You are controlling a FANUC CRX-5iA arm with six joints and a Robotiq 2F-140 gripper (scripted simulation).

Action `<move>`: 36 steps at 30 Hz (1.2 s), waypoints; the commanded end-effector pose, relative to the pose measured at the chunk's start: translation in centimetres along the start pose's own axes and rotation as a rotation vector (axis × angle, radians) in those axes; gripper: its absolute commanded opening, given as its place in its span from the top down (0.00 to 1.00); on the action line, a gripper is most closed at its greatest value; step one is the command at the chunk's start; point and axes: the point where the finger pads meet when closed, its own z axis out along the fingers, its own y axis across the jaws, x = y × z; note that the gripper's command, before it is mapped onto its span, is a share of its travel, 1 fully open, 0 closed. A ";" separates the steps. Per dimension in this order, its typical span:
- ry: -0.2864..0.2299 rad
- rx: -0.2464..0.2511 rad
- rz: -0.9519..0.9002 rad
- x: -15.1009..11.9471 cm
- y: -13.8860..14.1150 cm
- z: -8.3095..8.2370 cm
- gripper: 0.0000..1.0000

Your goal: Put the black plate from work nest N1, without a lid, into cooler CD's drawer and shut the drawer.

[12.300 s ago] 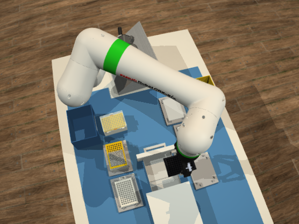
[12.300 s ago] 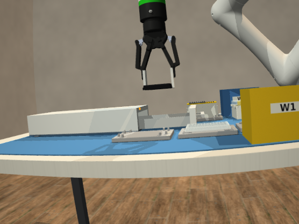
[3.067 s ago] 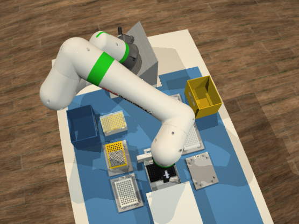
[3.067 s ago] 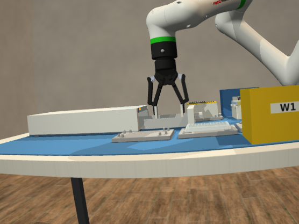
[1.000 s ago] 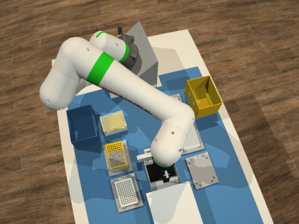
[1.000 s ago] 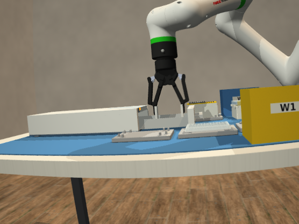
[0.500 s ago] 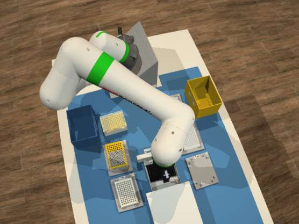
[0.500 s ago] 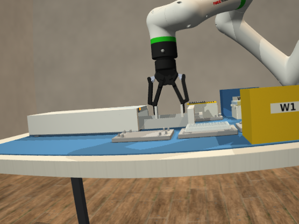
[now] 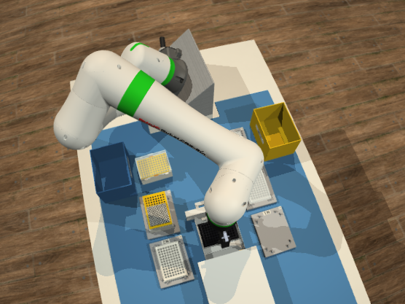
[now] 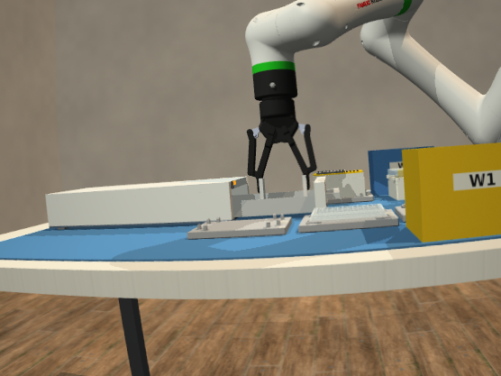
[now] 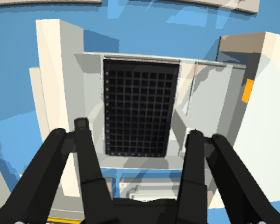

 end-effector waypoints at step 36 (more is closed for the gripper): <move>0.000 0.002 0.000 0.0 -0.1 0.1 0.34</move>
